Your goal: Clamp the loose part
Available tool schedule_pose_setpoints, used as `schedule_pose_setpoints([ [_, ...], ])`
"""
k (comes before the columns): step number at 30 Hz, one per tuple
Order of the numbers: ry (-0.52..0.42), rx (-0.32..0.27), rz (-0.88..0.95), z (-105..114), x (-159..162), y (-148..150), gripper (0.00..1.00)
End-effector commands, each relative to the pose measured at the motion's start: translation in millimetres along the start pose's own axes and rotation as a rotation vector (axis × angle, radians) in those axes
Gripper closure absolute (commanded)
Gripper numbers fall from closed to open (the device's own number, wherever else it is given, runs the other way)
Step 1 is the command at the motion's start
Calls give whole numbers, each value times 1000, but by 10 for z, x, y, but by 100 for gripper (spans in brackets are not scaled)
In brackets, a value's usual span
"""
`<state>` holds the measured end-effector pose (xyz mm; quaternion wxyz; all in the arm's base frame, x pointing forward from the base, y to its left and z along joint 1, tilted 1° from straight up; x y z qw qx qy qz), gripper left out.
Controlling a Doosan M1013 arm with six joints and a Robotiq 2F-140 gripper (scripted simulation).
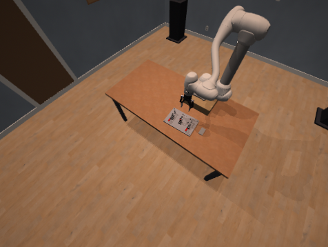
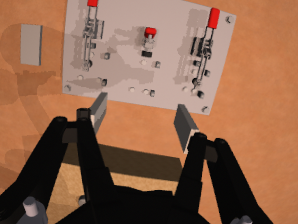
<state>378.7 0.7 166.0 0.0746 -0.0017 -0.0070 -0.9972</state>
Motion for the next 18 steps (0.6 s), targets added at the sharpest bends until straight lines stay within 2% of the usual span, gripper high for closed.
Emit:
schedule_pose_setpoints([
  [1, 0, 0, 0, 0, 0, -3, 38],
  [10, 0, 0, 0, 0, -19, -78, 38],
  [18, 0, 0, 0, 0, -86, -360, 38],
])
Point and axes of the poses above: the point where the finger pads meet when closed, its own z axis back along the fingers, its own y axis across the jaws, x = y × z, the point moved 5 cm from there along z, back along the fingers, and after that the axes turned 5 degrees about z, right-handed, at the moved point
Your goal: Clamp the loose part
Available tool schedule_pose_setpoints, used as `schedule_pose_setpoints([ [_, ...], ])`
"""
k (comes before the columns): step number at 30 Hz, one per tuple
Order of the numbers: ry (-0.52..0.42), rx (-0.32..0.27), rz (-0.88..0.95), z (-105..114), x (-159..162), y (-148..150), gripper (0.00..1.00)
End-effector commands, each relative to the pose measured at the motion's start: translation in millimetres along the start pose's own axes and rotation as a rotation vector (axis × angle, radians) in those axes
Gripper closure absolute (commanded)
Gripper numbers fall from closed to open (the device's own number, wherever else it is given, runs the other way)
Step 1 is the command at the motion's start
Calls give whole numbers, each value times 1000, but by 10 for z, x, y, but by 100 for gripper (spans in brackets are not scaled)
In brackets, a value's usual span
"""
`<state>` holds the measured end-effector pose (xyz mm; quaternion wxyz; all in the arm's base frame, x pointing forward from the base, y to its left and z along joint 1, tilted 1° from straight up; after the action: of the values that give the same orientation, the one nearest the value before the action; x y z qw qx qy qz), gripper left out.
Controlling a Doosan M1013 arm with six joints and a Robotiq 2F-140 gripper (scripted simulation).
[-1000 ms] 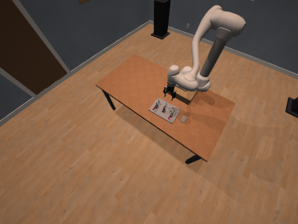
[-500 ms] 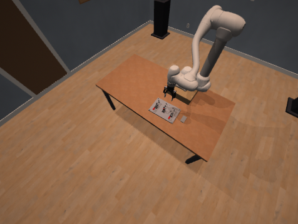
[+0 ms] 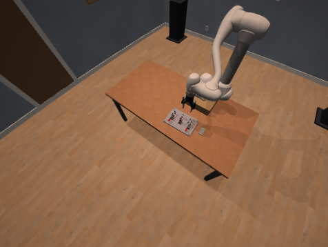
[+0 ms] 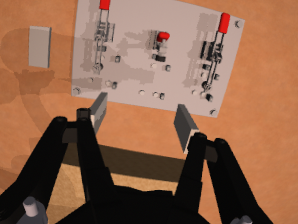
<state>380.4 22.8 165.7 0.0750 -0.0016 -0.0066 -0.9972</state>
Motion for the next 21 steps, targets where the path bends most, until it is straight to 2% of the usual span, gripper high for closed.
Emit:
schedule_pose_setpoints([
  [1, 0, 0, -1, 0, -48, -194, 38],
  [5, 0, 0, -1, 0, -104, -428, 38],
  [7, 0, 0, -1, 0, -104, -428, 38],
  [21, 0, 0, -1, -1, -357, -1476, 38],
])
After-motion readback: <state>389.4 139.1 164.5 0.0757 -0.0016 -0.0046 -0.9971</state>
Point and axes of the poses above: the point where the finger pads meet when closed, its own z axis back along the fingers, its own y axis across the jaws, x = y × z, the point moved 5 cm from there along z, back along the fingers, and after that the axes turned 5 degrees about z, right-handed, at the moved point
